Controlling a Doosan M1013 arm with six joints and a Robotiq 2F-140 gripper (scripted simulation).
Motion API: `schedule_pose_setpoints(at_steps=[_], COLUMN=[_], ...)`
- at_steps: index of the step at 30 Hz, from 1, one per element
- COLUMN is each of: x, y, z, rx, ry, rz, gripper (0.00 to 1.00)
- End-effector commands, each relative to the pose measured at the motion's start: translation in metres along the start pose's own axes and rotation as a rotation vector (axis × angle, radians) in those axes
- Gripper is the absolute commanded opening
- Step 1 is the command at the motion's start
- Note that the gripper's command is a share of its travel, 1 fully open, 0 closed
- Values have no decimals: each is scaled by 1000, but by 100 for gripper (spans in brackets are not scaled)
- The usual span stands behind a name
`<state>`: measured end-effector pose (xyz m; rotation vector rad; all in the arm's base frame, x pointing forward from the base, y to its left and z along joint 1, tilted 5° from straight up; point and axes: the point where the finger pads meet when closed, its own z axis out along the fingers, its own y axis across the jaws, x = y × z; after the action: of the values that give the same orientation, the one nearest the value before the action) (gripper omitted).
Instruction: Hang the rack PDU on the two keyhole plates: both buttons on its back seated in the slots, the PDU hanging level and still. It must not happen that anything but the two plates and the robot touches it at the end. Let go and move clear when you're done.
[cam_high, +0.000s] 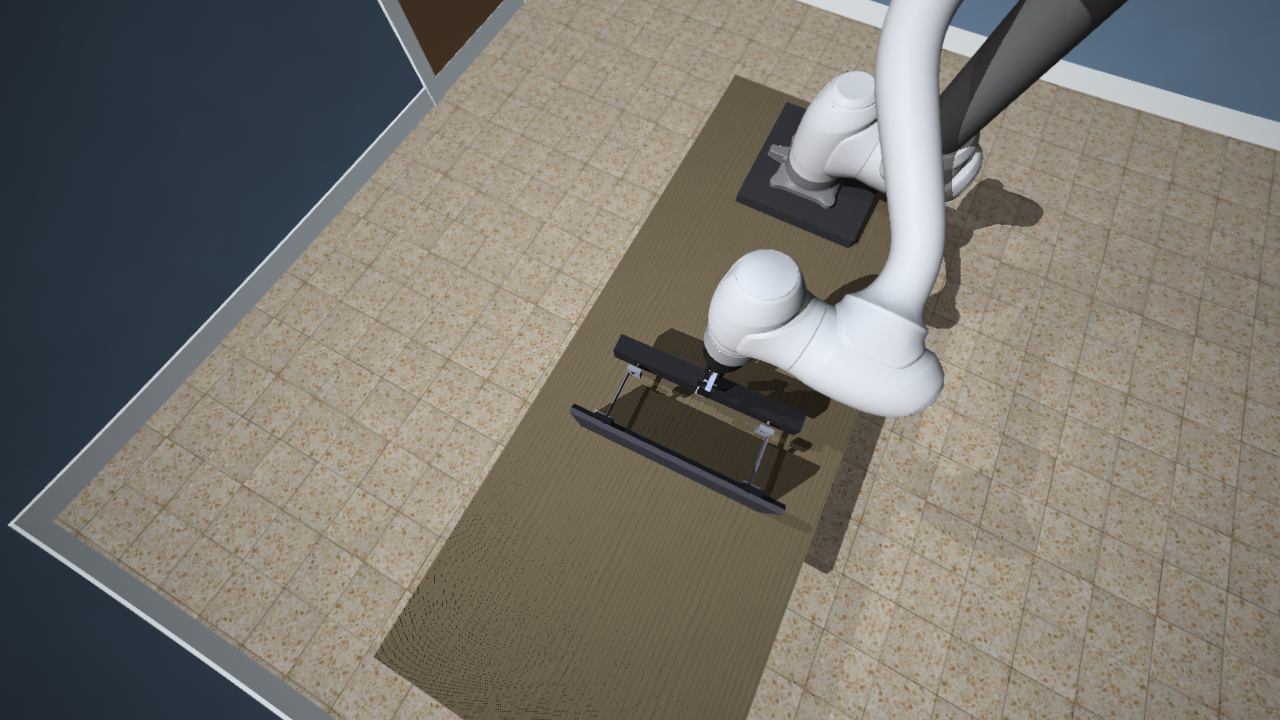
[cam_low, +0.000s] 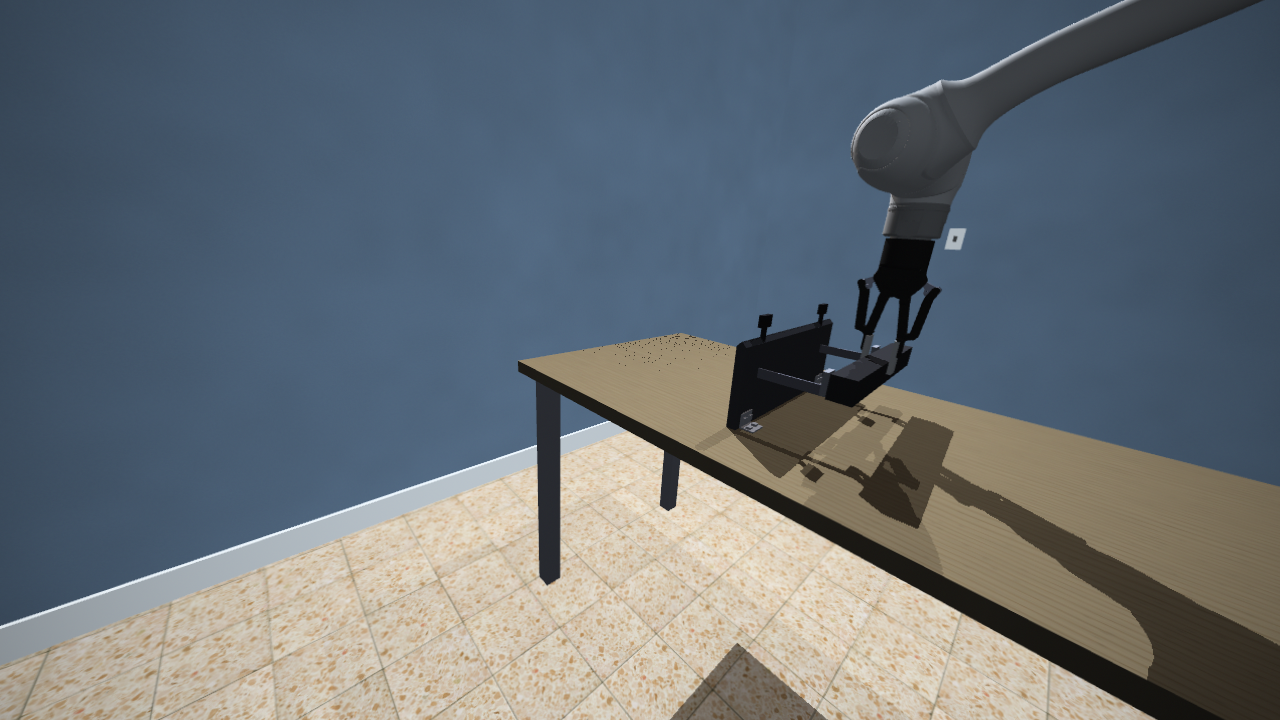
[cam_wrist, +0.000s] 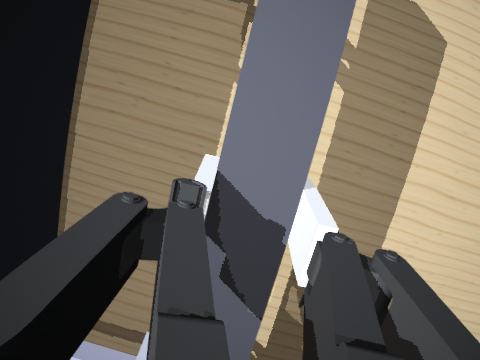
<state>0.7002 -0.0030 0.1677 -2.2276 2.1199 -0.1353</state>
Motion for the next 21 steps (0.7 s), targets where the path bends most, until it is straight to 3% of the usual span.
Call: schedule_pose_setpoints(at_steps=[1, 21], x=[0, 0], y=[3, 5], z=[-2, -1], rx=[1, -9], ry=[4, 14], rz=[-7, -4], gripper=[0, 0])
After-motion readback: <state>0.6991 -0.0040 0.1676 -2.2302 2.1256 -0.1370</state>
